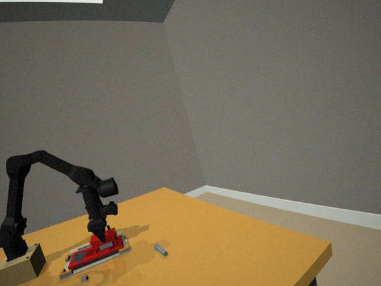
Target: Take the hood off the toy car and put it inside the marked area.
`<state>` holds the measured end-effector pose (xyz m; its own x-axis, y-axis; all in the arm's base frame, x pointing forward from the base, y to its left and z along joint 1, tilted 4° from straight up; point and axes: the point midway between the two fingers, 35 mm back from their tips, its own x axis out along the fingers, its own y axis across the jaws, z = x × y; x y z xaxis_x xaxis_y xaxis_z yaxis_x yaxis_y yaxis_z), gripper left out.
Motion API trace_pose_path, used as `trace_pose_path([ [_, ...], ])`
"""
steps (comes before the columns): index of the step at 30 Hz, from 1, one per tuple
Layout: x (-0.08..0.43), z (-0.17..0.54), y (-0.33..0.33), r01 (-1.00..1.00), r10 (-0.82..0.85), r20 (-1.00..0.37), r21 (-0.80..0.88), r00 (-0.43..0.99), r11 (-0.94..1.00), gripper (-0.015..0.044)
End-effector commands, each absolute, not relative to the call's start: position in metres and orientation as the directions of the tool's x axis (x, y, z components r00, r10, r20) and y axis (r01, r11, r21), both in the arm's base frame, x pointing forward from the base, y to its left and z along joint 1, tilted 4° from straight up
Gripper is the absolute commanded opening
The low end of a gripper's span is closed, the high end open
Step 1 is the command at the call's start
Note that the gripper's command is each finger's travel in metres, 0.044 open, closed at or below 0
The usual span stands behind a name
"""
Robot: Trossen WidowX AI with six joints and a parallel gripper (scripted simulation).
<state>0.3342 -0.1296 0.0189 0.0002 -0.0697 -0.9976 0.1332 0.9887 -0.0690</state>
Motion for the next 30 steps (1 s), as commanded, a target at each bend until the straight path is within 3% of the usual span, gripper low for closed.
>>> trace_pose_path([
  [1,0.337,0.025,-0.13,0.137,-0.073,-0.997,-0.071,0.009,0.988,0.0],
  [16,0.336,0.061,-0.124,0.134,-0.071,-0.997,-0.069,0.006,0.989,0.0],
  [30,0.347,0.059,-0.057,0.141,-0.064,-0.998,-0.063,0.005,0.988,0.0],
])
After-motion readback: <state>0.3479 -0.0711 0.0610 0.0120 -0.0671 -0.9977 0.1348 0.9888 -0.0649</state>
